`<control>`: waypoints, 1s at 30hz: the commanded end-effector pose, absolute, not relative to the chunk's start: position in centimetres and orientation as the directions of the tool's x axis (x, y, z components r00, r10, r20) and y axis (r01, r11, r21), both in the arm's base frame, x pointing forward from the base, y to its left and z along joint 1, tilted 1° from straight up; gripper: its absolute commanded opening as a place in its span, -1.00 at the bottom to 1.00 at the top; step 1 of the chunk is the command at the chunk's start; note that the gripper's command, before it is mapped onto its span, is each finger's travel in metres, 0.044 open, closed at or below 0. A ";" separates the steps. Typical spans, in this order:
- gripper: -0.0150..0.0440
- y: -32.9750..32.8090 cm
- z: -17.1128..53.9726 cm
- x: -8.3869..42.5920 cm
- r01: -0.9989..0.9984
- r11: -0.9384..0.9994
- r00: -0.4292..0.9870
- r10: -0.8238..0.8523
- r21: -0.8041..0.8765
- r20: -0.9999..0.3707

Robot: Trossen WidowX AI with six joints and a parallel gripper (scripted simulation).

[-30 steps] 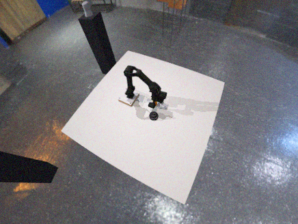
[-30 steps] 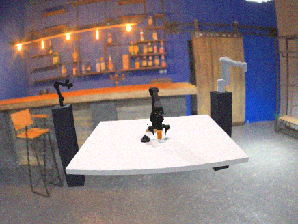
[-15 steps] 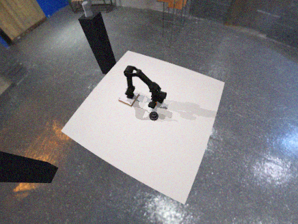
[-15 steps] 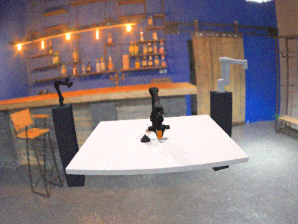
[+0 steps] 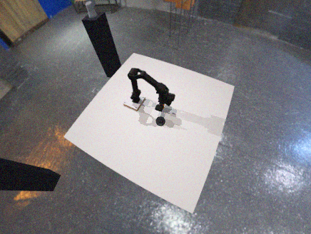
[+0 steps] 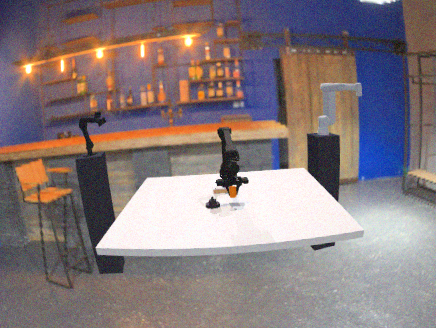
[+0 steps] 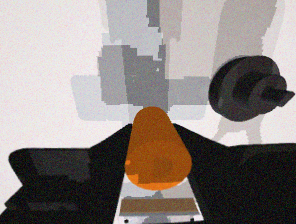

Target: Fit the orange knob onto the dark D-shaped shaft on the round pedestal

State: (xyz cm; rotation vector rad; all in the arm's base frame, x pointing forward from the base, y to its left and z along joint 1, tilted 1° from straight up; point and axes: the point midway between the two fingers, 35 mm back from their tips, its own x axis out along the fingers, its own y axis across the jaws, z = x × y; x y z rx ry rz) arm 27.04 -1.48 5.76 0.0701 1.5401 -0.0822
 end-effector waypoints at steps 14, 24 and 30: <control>-0.49 -1.2 15.2 26.3 0.127 0.992 0.036 -0.001 0.003 -0.999; -0.49 -2.3 15.5 26.6 0.131 0.991 0.035 -0.001 0.003 -0.999; -0.49 -3.8 14.9 27.3 0.131 0.991 0.035 -0.003 0.002 -0.999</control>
